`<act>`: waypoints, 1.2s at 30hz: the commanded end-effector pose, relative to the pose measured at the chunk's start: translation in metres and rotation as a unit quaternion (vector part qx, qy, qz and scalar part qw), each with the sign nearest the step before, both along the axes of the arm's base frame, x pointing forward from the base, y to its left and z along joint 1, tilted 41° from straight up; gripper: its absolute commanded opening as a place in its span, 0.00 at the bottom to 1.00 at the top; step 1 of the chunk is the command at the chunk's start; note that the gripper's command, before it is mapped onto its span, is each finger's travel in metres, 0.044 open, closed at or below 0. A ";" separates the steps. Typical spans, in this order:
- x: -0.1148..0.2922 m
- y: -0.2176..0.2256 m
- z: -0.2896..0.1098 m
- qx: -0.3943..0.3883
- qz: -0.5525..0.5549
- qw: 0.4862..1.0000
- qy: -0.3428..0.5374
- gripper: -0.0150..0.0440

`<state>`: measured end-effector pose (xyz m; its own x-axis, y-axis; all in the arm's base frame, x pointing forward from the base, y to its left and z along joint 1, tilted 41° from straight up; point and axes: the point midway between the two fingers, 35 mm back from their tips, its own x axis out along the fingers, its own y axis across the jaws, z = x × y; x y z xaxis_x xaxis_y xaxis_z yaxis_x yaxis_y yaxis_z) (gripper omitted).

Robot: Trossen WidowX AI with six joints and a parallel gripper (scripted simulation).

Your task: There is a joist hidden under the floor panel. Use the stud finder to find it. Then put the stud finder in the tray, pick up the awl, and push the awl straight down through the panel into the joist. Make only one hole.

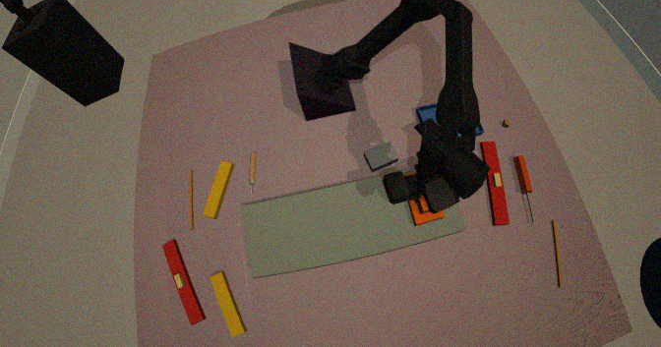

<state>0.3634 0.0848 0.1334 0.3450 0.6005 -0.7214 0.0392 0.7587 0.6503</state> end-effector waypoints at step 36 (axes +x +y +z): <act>-0.006 -0.111 -0.097 -0.003 -0.001 1.000 0.002 0.25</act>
<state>0.3573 -0.0167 0.0458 0.3429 0.5960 -0.7261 0.0421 0.7624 0.6457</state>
